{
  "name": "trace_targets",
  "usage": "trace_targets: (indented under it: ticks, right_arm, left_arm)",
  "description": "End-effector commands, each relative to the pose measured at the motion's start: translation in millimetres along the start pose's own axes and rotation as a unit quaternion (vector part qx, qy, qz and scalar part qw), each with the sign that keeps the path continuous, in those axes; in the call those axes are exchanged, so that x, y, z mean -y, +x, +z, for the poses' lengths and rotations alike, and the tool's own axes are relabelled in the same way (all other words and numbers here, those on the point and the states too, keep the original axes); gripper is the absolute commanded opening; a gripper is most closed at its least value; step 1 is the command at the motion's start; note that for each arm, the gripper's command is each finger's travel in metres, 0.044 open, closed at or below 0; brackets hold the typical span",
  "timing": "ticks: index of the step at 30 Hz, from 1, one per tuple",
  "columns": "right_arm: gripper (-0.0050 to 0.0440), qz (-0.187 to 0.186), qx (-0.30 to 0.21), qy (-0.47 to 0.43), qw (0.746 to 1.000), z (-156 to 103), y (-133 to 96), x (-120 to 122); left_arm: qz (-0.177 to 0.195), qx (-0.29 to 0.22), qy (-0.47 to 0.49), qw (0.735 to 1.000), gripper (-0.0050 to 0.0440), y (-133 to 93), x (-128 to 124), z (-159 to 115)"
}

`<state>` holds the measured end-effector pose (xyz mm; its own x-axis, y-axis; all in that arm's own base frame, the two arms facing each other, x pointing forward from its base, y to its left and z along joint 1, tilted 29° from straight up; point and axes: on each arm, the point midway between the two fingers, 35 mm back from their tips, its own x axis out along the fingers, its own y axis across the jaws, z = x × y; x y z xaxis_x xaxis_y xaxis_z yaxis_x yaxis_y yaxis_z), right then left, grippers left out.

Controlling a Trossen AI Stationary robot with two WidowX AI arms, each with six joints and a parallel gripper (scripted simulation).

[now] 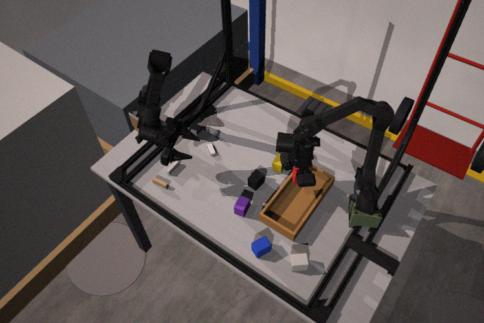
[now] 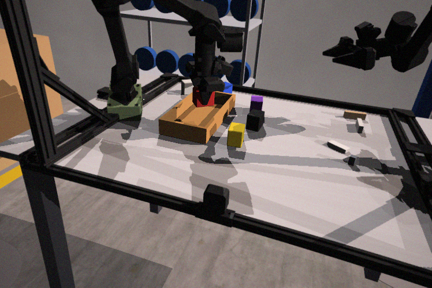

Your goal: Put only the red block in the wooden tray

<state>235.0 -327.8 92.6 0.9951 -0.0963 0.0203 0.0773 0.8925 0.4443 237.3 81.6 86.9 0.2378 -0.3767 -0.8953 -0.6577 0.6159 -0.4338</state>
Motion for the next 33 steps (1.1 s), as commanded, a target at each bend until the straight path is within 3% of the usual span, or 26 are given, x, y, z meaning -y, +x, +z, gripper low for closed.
trace_targets:
  ticks: [1, 10, 17, 25, 33]
  right_arm:
    - [0.0400, 0.001, 0.000, 0.002, 1.000, -0.3, 0.0, -0.1]
    - [0.0400, 0.001, 0.000, 0.002, 1.000, -0.3, 0.0, -0.1]
    - [0.0400, 0.001, 0.000, 0.002, 1.000, -0.3, 0.0, -0.1]
    - [0.0400, 0.001, 0.000, 0.002, 1.000, -0.3, 0.0, -0.1]
    - [0.0400, 0.001, 0.000, 0.002, 1.000, -0.3, 0.0, -0.1]
  left_arm:
    - [-0.007, -0.006, 0.001, 1.000, 0.0000, 1.3, -15.2, 5.7]
    - [-0.022, -0.007, 0.010, 1.000, 0.0000, 0.2, -47.1, 13.5]
    - [-0.025, -0.006, 0.011, 1.000, 0.0000, 1.0, -51.9, 14.3]
    - [-0.025, -0.006, 0.011, 1.000, 0.0000, 43.8, -50.0, 14.1]
    - [-0.025, -0.006, 0.011, 1.000, 0.0000, 47.4, -49.8, 13.7]
